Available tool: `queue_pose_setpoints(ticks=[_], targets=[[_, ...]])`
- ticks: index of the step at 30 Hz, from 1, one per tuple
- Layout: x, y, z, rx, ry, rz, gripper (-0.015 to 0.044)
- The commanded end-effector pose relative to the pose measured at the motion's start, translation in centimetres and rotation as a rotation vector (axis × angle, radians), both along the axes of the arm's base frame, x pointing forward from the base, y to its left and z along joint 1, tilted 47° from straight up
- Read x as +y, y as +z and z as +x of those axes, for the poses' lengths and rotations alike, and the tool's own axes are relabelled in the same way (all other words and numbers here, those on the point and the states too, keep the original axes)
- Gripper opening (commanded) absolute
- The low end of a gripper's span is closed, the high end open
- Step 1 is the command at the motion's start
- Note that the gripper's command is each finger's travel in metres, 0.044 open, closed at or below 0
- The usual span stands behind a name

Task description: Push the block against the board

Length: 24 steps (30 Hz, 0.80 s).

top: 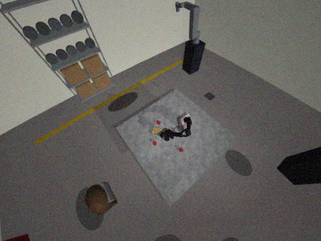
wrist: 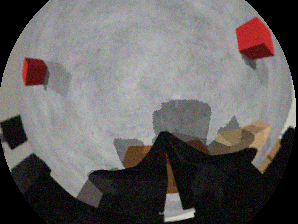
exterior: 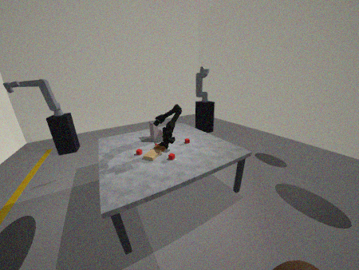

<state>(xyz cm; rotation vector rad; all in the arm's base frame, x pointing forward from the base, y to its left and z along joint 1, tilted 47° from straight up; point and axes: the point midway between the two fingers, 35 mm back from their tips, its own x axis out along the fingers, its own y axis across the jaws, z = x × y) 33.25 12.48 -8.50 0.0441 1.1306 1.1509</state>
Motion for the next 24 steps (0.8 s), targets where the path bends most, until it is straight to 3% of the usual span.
queue_pose_setpoints(ticks=[1, 24], targets=[[0.2, 0.3, 0.6, -0.001, -0.005, -0.005, 0.0000], [2.0, 2.1, 3.2, -0.002, -0.004, -0.003, 0.0000]])
